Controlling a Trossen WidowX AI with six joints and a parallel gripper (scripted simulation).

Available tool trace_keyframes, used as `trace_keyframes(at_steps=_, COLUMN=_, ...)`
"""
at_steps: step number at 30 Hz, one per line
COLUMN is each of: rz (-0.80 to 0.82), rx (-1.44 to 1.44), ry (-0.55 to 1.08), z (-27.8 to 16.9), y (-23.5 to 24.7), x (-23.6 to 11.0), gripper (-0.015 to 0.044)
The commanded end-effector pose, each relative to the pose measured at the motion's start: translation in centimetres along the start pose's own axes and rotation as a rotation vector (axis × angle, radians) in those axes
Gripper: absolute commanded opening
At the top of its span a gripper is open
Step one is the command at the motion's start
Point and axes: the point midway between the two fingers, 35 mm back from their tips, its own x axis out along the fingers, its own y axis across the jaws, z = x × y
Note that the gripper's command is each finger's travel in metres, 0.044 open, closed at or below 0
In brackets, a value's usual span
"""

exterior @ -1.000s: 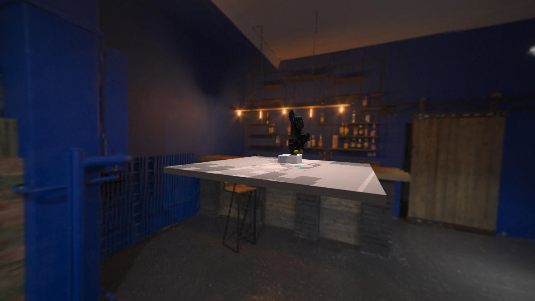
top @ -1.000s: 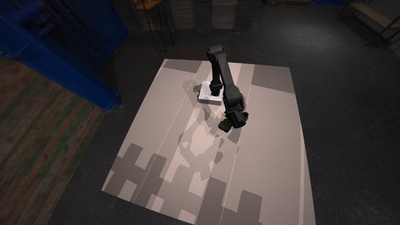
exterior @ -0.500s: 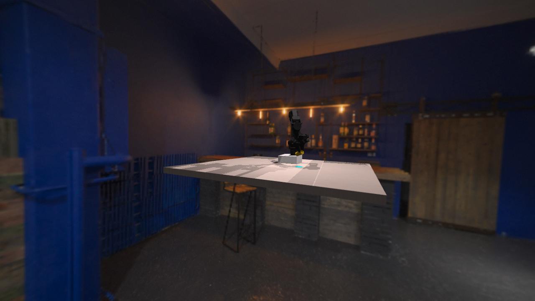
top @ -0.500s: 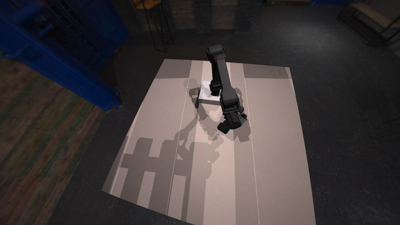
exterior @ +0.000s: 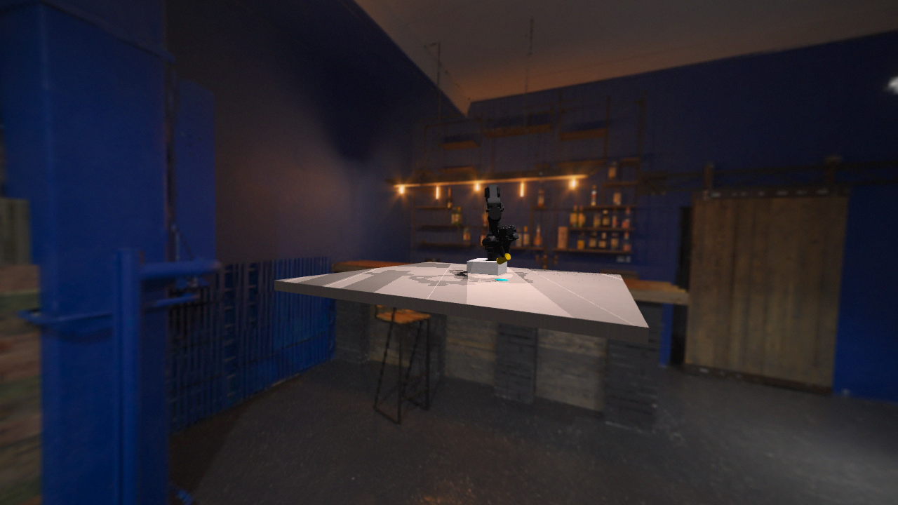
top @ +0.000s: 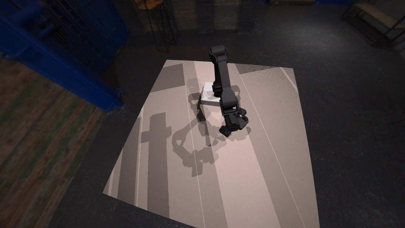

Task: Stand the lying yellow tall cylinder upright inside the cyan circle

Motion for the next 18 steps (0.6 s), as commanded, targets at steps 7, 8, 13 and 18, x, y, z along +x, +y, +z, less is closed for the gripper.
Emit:
trace_keyframes(at_steps=7, rz=0.018, rx=0.023, ry=-0.067, z=-0.08, y=-0.22, x=0.54, gripper=0.0105)
trace_keyframes(at_steps=8, rz=0.019, rx=0.025, ry=-0.074, z=-0.07, y=-0.26, x=0.57, gripper=0.0105)
trace_keyframes(at_steps=13, rz=0.024, rx=0.033, ry=-0.110, z=-0.03, y=-0.45, x=0.73, gripper=0.0105)
trace_keyframes(at_steps=18, rz=0.029, rx=0.040, ry=-0.147, z=0.01, y=-0.64, x=0.87, gripper=0.0105)
